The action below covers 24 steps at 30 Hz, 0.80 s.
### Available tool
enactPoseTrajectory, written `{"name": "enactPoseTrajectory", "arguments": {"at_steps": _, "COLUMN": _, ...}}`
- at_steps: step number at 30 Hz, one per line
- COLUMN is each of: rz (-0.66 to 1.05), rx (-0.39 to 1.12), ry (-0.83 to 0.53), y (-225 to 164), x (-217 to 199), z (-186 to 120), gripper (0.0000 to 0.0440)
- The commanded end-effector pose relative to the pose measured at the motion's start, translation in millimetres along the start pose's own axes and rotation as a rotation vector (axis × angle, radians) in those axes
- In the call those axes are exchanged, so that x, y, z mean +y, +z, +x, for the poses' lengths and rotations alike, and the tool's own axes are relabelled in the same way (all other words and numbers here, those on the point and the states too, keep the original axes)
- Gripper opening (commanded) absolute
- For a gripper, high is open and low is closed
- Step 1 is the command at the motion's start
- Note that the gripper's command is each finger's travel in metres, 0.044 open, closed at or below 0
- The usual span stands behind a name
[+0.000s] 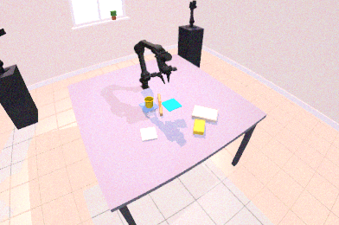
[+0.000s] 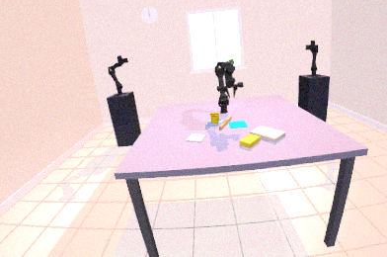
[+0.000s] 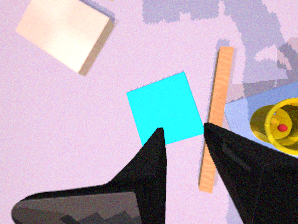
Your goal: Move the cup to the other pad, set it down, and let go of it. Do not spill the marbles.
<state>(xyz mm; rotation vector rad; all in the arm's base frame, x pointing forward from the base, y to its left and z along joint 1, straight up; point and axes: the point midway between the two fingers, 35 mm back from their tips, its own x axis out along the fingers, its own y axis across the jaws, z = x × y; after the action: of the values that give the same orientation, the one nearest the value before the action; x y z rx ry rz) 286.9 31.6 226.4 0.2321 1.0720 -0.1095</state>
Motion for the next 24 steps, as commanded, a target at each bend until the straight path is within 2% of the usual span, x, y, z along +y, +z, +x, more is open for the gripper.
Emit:
{"name": "enactPoseTrajectory", "arguments": {"at_steps": 1, "rz": -0.008, "rx": 0.039, "ry": -0.026, "y": -2, "x": -4, "z": 1, "gripper": 0.0128}}
{"name": "enactPoseTrajectory", "arguments": {"at_steps": 24, "rz": -0.071, "rx": 0.335, "ry": -0.167, "y": -24, "x": -43, "z": 24, "gripper": 0.0122}}
